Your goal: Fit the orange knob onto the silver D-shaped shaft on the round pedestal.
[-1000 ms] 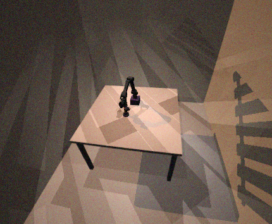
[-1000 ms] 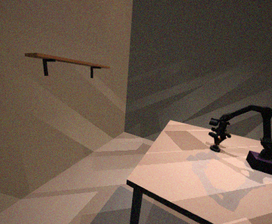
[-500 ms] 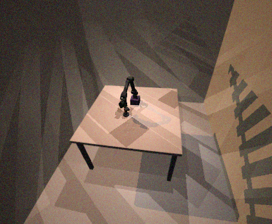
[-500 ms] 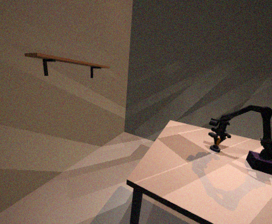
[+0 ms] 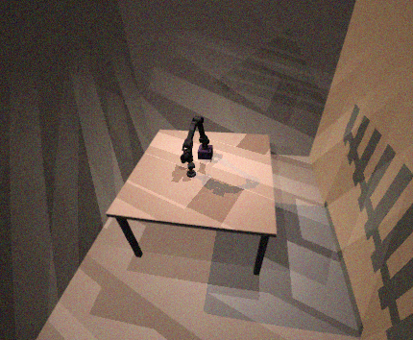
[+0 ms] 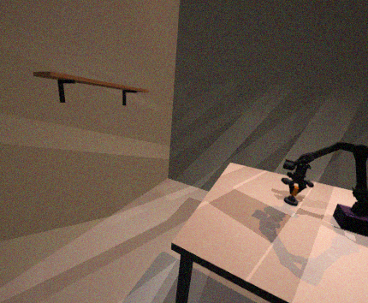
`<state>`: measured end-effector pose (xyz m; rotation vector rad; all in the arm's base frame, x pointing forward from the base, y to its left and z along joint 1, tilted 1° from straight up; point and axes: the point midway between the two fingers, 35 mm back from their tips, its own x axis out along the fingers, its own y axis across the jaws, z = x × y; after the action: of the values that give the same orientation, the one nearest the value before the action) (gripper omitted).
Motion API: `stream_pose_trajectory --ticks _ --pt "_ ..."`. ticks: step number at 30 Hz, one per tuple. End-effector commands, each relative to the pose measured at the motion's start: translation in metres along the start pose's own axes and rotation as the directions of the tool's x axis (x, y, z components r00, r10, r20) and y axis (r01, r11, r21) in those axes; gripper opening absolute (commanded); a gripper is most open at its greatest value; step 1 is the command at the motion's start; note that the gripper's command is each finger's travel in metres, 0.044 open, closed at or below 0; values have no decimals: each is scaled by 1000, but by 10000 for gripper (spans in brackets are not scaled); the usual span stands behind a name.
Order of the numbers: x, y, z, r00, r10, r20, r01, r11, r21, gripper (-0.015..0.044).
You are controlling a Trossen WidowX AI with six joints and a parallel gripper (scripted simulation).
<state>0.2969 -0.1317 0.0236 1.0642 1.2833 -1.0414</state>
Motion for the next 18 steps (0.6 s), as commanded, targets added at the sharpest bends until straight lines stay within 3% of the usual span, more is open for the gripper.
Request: stream_pose_trajectory --ticks 1,18 --pt "1 1 0 1000 2 1 -2 999 55 0" --pt "4 1 0 1000 2 1 -2 999 40 0"
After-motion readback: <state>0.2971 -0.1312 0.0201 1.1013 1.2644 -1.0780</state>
